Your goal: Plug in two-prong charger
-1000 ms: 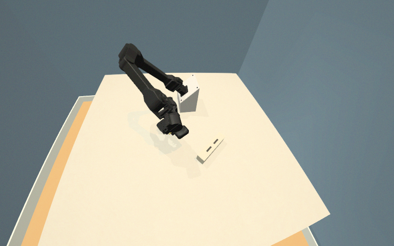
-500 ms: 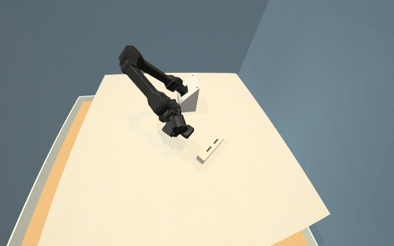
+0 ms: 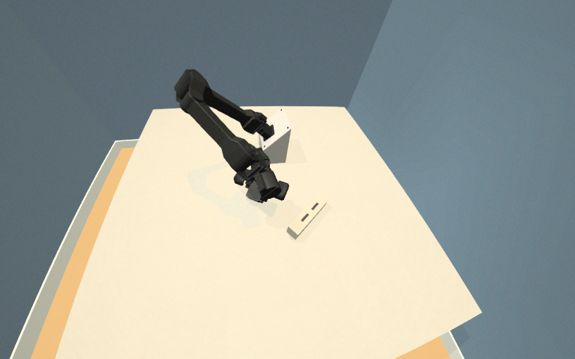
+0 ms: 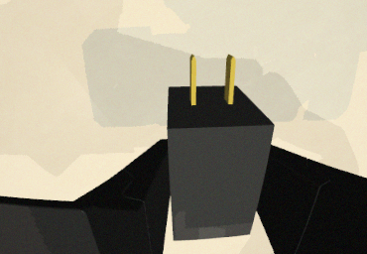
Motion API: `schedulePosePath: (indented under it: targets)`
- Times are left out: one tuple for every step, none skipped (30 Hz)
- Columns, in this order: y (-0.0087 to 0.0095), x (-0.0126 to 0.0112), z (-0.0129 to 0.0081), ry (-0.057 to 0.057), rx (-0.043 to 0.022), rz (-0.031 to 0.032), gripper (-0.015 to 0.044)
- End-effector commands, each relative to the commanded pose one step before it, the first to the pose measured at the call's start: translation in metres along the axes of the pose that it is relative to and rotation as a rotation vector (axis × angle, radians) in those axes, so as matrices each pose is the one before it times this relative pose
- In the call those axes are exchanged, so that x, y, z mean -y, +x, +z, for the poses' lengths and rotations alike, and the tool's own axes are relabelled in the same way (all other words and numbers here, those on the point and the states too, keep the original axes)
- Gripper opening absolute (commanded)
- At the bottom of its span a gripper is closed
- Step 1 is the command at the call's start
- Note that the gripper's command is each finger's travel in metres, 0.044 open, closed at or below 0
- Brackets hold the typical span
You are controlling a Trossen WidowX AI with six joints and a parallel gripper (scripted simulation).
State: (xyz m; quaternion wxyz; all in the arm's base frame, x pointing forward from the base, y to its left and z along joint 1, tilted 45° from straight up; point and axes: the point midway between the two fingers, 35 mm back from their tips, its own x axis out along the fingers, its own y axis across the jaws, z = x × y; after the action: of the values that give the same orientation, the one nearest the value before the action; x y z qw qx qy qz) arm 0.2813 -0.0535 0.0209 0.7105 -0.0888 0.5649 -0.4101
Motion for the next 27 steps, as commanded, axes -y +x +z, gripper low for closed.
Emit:
schedulePosePath:
  targets:
    - [0.00166, -0.00510, 0.00113, -0.0761, 0.00458, -0.00482, 0.0000]
    - [0.00045, -0.00106, -0.00003, -0.0174, 0.00015, -0.00101, 0.0000]
    - [0.00045, -0.00106, -0.00001, -0.0174, 0.00014, -0.00102, 0.0000]
    - [0.00045, -0.00106, 0.00000, -0.0174, 0.00013, -0.00102, 0.0000]
    - [0.00045, -0.00106, 0.00001, -0.0174, 0.00011, -0.00102, 0.0000]
    - [0.00045, -0.00106, 0.00003, -0.0174, 0.00010, -0.00103, 0.0000]
    - [0.00045, -0.00106, 0.00004, -0.0174, 0.00009, -0.00103, 0.0000]
    - [0.00045, -0.00106, 0.00005, -0.0174, 0.00008, -0.00103, 0.0000]
    - [0.00045, -0.00106, 0.00006, -0.0174, 0.00006, -0.00104, 0.0000]
    - [0.00045, -0.00107, 0.00008, -0.0174, 0.00005, -0.00104, 0.0000]
    - [0.00046, -0.00107, 0.00009, -0.0174, 0.00004, -0.00104, 0.0000]
    - [0.00046, -0.00107, 0.00010, -0.0174, 0.00002, -0.00104, 0.0000]
    - [0.00046, -0.00106, 0.00012, -0.0174, 0.00001, -0.00105, 0.0000]
    - [0.00046, -0.00106, 0.00013, -0.0174, 0.00000, -0.00105, 0.0000]
    - [0.00046, -0.00106, 0.00014, -0.0174, -0.00002, -0.00105, 0.0000]
    - [0.00046, -0.00106, 0.00016, -0.0174, -0.00003, -0.00105, 0.0000]
    - [0.00046, -0.00106, 0.00017, -0.0174, -0.00004, -0.00105, 0.0000]
    - [0.00046, -0.00106, 0.00018, -0.0174, -0.00006, -0.00106, 0.0000]
    - [0.00046, -0.00106, 0.00020, -0.0174, -0.00007, -0.00106, 0.0000]
    - [0.00047, -0.00106, 0.00021, -0.0174, -0.00008, -0.00106, 0.0000]
    - [0.00047, -0.00106, 0.00022, -0.0174, -0.00010, -0.00106, 0.0000]
    - [0.00047, -0.00106, 0.00024, -0.0174, -0.00011, -0.00106, 0.0000]
    - [0.00047, -0.00105, 0.00025, -0.0174, -0.00012, -0.00106, 0.0000]
    - [0.00047, -0.00105, 0.00026, -0.0174, -0.00014, -0.00106, 0.0000]
    - [0.00047, -0.00105, 0.00027, -0.0174, -0.00015, -0.00106, 0.0000]
    - [0.00047, -0.00105, 0.00029, -0.0174, -0.00017, -0.00106, 0.0000]
    - [0.00047, -0.00104, 0.00030, -0.0174, -0.00018, -0.00106, 0.0000]
